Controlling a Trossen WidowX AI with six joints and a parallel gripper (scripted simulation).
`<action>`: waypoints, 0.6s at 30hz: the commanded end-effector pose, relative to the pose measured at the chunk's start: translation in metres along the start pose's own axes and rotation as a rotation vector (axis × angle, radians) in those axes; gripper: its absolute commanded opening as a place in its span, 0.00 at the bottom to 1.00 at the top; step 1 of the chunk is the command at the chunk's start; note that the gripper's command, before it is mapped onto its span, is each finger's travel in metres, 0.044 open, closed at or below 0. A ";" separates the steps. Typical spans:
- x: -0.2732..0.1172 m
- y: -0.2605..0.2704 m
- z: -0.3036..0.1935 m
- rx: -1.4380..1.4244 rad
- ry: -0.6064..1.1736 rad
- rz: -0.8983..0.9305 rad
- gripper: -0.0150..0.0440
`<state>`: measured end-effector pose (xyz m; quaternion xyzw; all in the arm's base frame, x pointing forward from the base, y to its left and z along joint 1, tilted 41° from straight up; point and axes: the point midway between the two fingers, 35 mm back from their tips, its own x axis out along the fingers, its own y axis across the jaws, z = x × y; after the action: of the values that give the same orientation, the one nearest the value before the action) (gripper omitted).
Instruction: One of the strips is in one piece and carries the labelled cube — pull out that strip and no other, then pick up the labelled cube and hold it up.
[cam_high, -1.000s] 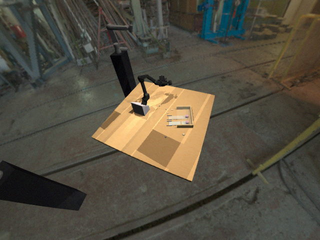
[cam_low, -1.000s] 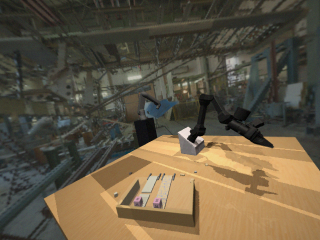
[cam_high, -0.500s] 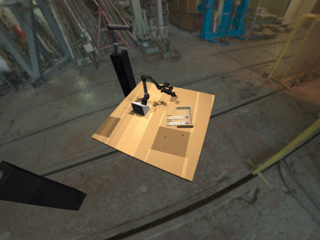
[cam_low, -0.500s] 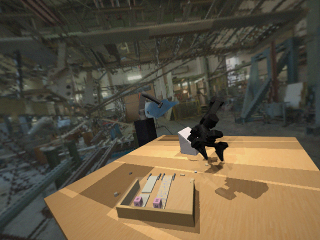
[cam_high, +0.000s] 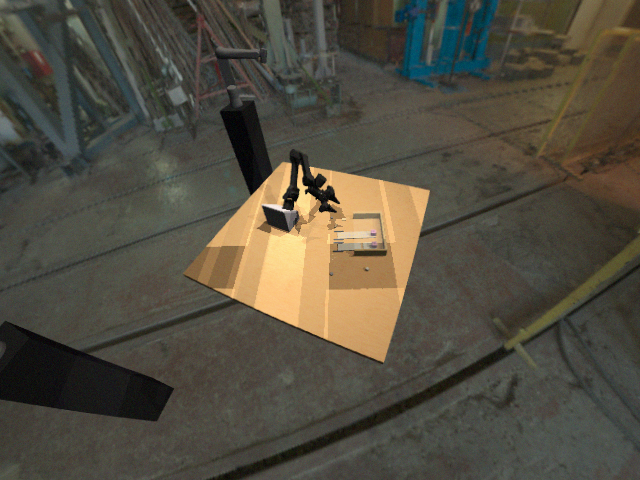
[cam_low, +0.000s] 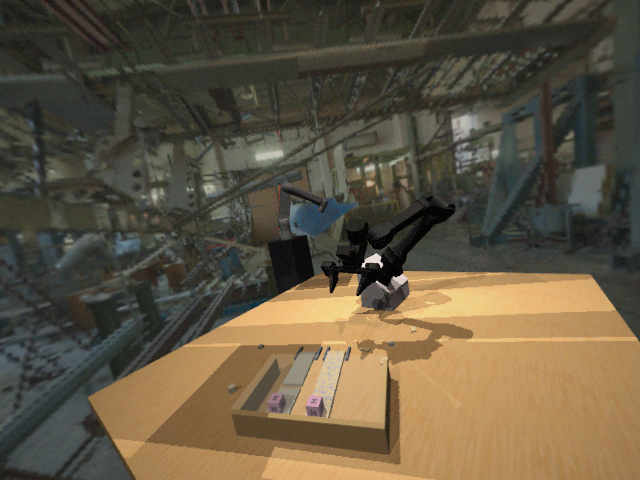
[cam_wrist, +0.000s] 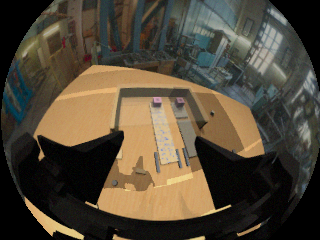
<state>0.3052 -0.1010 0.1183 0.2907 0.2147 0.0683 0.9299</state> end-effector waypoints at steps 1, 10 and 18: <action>-0.016 -0.023 -0.007 0.121 -0.016 -0.026 0.93; -0.016 -0.023 -0.007 0.121 -0.016 -0.026 0.93; 0.017 -0.037 -0.001 0.080 0.150 -0.070 0.67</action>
<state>0.3020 -0.1225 0.0963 0.3369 0.2569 0.0392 0.9050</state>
